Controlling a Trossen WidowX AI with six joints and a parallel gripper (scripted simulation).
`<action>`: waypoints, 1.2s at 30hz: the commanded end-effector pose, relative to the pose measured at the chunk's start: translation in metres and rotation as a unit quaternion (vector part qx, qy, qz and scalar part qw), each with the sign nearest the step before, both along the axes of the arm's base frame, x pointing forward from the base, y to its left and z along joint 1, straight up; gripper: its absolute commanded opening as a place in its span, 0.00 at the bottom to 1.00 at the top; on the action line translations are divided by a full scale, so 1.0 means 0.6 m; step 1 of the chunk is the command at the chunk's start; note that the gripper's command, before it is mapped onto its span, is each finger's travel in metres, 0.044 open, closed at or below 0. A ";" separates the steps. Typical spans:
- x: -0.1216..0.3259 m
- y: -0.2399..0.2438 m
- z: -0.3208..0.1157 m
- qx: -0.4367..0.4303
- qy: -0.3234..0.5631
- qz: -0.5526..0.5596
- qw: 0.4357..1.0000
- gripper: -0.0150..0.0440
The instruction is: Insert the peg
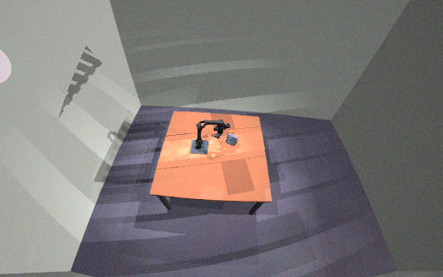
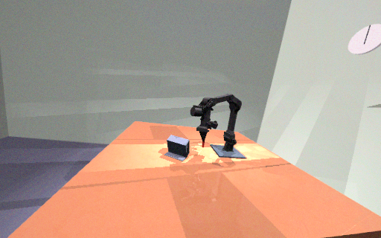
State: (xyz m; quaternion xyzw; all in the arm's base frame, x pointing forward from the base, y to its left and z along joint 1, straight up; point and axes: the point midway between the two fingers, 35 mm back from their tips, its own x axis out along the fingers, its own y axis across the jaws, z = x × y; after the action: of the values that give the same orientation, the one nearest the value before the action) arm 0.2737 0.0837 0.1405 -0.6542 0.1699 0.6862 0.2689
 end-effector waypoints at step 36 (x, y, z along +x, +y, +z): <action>0.026 -0.036 -0.026 0.112 0.039 -0.172 0.978 0.25</action>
State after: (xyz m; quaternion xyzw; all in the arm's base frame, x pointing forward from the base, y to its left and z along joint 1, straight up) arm 0.2889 0.0635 0.1283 -0.5682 0.2070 0.6696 0.4312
